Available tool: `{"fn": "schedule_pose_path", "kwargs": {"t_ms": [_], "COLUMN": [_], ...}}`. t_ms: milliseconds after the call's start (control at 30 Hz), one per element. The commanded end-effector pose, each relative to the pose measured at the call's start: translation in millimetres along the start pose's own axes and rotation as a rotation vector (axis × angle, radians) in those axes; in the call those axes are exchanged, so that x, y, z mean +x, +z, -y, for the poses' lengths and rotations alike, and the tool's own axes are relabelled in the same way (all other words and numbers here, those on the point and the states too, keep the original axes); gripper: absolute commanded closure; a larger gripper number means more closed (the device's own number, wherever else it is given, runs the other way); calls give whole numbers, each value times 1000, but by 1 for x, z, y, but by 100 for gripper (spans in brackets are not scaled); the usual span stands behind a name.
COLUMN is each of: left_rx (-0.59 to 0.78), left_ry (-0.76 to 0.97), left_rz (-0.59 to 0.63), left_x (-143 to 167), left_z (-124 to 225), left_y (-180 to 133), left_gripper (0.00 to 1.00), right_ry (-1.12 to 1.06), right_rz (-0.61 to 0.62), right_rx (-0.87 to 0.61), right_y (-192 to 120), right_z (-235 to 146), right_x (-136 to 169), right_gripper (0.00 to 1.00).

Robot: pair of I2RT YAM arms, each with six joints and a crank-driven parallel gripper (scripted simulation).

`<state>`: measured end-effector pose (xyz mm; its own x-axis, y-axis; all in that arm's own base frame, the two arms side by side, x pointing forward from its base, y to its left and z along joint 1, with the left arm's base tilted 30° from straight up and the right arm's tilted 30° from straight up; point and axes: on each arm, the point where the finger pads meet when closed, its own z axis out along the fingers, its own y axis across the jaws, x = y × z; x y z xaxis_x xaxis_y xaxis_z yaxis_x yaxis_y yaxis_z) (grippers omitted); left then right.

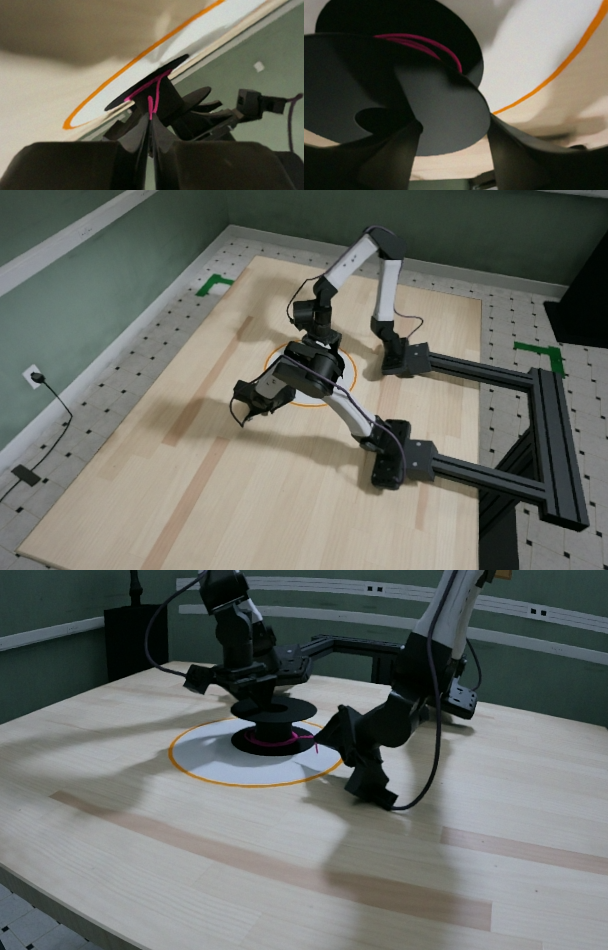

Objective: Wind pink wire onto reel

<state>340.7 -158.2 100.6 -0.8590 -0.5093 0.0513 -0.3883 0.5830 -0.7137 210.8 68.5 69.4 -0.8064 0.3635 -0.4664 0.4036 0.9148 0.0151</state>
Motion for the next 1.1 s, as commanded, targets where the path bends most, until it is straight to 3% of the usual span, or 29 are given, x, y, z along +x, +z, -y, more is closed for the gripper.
{"fn": "schedule_pose_path", "kwargs": {"t_ms": [0,133,167,300,600,733,1067], "left_rx": [-111,-89,-86,-71,-32,-24,15], "left_ry": [-45,-58,-25,108,403,469,797], "left_rz": [-184,-169,-169,-161,-120,-111,-65], "left_x": [22,21,20,19,22,22,11], "left_z": [-49,-51,-51,-53,-48,-42,-11], "left_y": [28,25,24,18,2,-2,-16], "left_gripper": [95,90,87,85,85,85,85], "right_ry": [352,461,602,620,620,620,620], "right_rz": [26,27,37,39,39,39,39], "right_rx": [-3,-4,1,2,2,2,2], "right_y": [2,2,2,2,2,1,-60], "right_z": [-22,-24,-24,-19,-19,-32,-27], "right_x": [1,-3,-5,-13,-13,-8,-15], "right_gripper": [42,42,42,42,15,15,15]}}
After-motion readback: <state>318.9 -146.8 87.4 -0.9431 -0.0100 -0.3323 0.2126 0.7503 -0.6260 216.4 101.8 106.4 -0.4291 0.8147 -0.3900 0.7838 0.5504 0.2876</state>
